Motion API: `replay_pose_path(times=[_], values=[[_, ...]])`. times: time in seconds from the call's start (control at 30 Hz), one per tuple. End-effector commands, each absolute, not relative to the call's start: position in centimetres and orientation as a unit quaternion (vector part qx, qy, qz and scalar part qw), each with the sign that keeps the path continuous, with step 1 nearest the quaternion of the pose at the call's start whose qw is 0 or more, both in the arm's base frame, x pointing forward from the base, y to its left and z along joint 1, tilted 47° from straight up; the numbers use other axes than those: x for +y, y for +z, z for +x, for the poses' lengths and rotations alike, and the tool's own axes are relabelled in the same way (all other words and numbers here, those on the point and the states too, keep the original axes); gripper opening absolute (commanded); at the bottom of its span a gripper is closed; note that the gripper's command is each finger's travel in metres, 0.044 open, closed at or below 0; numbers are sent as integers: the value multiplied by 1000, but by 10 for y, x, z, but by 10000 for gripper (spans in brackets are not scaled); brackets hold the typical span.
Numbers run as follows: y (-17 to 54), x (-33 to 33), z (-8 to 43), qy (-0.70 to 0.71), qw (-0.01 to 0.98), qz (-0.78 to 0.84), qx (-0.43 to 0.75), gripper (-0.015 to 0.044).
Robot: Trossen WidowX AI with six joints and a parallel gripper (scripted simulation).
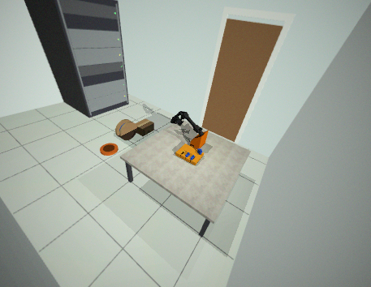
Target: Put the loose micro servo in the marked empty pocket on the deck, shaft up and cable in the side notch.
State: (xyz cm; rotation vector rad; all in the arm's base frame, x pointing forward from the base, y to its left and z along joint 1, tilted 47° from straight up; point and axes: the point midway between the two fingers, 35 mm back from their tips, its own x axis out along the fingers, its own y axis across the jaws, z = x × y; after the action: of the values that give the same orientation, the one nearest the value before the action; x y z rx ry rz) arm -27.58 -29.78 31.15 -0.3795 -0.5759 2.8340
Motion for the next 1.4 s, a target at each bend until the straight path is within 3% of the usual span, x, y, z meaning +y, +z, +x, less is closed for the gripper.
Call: replay_pose_path(times=[0.0,0.3,0.73,1.1,1.37], values=[[311,-299,-275,966,111,-129,-196,426],[298,-337,-231,975,33,-133,-175,440],[246,-400,-73,959,-183,-168,-137,440],[216,-399,13,930,-280,-197,-134,440],[159,-371,113,891,-363,-246,-115,440]])
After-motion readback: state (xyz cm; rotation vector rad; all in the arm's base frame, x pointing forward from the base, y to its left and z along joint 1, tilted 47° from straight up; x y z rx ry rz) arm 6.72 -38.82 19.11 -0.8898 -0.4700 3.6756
